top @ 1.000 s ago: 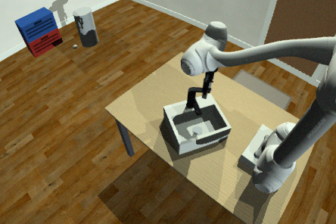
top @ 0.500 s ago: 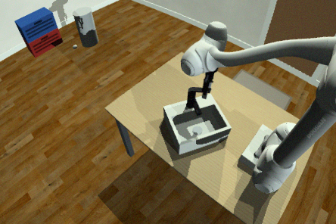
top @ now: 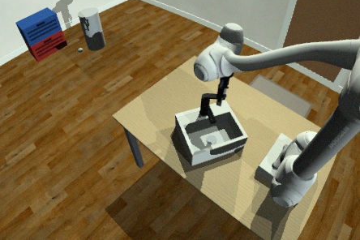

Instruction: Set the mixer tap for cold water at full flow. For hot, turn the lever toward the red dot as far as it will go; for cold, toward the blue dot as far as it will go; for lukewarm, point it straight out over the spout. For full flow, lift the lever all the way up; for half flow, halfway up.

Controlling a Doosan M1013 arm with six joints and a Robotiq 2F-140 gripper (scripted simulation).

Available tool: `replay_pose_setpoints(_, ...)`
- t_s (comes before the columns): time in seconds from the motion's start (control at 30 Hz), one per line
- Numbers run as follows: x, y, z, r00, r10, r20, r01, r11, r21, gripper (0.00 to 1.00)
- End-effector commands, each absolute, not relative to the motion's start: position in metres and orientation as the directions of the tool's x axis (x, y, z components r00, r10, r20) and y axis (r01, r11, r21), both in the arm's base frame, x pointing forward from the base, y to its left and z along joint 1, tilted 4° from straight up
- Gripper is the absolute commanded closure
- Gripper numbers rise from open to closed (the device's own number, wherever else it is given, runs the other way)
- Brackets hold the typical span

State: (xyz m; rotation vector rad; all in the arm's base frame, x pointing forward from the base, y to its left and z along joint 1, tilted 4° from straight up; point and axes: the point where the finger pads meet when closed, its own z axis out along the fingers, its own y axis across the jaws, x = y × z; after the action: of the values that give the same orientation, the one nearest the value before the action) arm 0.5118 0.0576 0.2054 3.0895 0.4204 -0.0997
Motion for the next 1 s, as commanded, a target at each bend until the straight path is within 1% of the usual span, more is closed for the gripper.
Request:
replay_pose_setpoints(0.0,0.5113,0.0560,0.2021,0.961,0.268,-0.070,0.269,-0.963,0.012,0.58)
replay_pose_setpoints(0.23,0.5113,0.0560,0.2021,0.961,0.268,-0.070,0.269,-0.963,0.012,0.58)
replay_pose_setpoints(0.27,0.5113,0.0560,0.2021,0.961,0.268,-0.070,0.269,-0.963,0.012,1.00)
replay_pose_setpoints(0.97,0.5113,0.0560,0.2021,0.961,0.268,-0.070,0.269,-0.963,0.012,1.00)
